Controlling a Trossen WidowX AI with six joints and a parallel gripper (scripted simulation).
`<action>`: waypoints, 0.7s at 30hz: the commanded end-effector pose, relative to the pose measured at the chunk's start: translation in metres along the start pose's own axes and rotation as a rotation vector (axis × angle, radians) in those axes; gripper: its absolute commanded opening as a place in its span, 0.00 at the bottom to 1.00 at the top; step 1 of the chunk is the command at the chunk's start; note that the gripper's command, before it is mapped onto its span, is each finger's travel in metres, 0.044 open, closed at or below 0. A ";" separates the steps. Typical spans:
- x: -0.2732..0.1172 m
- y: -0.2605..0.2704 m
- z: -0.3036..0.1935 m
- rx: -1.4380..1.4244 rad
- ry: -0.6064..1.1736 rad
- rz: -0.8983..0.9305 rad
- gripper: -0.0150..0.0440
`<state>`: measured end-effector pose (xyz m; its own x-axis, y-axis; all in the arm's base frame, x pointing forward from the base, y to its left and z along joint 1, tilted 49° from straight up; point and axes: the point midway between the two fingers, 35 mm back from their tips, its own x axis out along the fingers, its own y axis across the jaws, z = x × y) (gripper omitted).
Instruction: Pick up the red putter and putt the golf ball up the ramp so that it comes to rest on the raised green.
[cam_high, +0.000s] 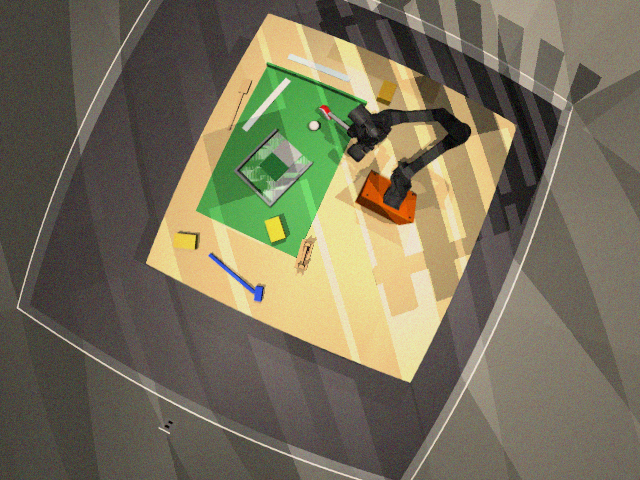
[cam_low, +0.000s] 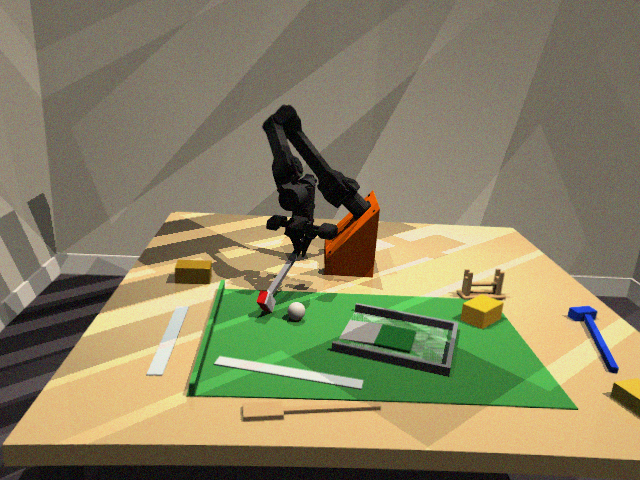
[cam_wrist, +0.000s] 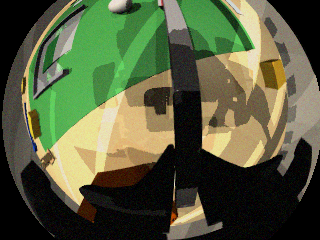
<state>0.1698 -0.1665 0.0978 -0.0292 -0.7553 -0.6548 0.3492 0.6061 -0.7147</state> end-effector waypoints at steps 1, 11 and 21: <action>-0.001 -0.008 0.002 0.002 -0.009 0.004 0.25; 0.001 -0.026 0.002 -0.003 -0.012 0.004 0.25; 0.004 0.035 0.010 -0.002 0.005 0.033 0.25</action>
<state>0.1788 -0.1682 0.0939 -0.0216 -0.7449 -0.6668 0.3642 0.6153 -0.6991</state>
